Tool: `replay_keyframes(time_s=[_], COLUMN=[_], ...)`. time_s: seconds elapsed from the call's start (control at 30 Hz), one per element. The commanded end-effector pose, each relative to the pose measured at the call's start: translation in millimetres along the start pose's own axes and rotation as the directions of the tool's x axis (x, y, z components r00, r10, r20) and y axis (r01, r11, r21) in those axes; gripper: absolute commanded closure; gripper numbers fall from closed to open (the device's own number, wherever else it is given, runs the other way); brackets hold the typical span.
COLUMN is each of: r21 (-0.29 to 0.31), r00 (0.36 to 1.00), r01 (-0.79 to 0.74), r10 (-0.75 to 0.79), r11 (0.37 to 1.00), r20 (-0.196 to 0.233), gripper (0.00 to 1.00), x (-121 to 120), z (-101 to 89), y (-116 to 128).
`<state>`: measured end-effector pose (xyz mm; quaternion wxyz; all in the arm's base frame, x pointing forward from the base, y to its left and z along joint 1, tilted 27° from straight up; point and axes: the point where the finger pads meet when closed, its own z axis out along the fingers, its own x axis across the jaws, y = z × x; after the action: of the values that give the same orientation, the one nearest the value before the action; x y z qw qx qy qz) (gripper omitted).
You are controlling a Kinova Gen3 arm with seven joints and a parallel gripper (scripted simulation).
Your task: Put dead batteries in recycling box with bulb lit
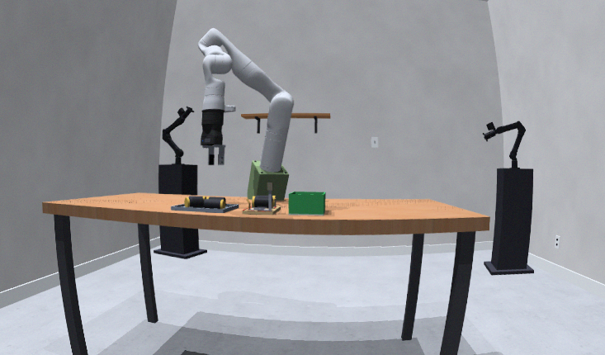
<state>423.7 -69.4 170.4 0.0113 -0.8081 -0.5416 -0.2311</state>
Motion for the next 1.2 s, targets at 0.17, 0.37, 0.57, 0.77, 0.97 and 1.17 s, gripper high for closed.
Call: replay_keyframes(time_s=[0.17, 0.37, 0.57, 0.77, 0.97, 1.17], r21=[0.002, 0.001, 0.001, 0.000, 0.000, 0.000], r00=[0.993, 0.970, 0.947, 0.899, 0.836, 0.787], r01=[0.122, 0.242, 0.322, 0.438, 0.548, 0.617], r10=[-0.122, -0.242, -0.322, -0.438, -0.548, -0.617], r11=[0.993, 0.970, 0.947, 0.899, 0.836, 0.787], r20=[-0.004, -0.004, -0.004, -0.004, -0.004, -0.004], gripper=[0.10, 0.10, 0.10, 0.10, 0.10, 0.10], x=[1.0, 1.0, 1.0, 1.0, 1.0, 1.0], z=[0.4, 0.4, 0.4, 0.4, 0.4, 0.4], y=[-0.2, -0.2, -0.2, -0.2, -0.2, -0.2])
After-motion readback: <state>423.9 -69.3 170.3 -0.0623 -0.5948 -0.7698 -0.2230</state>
